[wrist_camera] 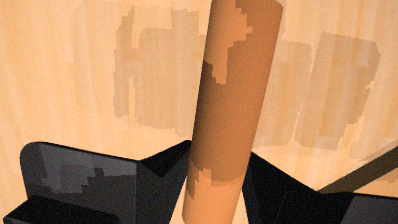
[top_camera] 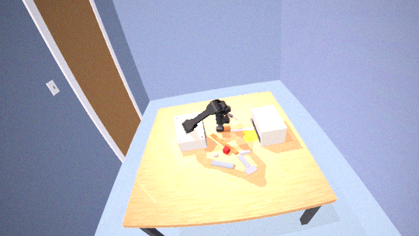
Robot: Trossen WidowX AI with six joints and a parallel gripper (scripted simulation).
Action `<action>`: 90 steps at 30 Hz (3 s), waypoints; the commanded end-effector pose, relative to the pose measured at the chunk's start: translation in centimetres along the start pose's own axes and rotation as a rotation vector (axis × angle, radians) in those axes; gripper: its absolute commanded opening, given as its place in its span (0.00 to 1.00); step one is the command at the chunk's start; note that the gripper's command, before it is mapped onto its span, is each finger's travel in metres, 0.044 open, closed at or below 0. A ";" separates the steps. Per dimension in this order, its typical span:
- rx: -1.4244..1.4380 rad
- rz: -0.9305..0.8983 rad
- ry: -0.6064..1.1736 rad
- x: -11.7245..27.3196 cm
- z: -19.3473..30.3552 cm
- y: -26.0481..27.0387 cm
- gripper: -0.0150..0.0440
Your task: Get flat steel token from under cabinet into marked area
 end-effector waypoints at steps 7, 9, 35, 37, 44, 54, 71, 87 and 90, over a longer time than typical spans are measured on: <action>-0.004 -0.005 0.000 0.0 -1.7 -0.2 0.25; -0.004 -0.005 0.000 0.0 -2.0 -0.2 0.25; -0.005 -0.004 -0.001 0.0 -5.4 -0.7 0.25; -0.005 -0.004 -0.001 0.0 -5.7 -0.7 0.25; -0.006 -0.004 -0.001 0.1 -6.5 -0.8 0.25; -0.006 -0.004 -0.001 0.1 -7.7 -1.0 0.25; -0.007 -0.004 -0.002 0.1 -9.6 -1.2 0.25; -0.007 -0.004 -0.003 0.1 -11.4 -1.5 0.25; -0.007 -0.004 -0.003 0.1 -11.7 -1.5 0.25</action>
Point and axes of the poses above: the point midway between the two fingers, 35 mm back from their tips, its own x axis back along the fingers, its own y axis across the jaws, z = x × y, the point moved 7 cm from there along x, back along the fingers, and after that the axes turned 8 degrees about x, right-handed, at the moved point
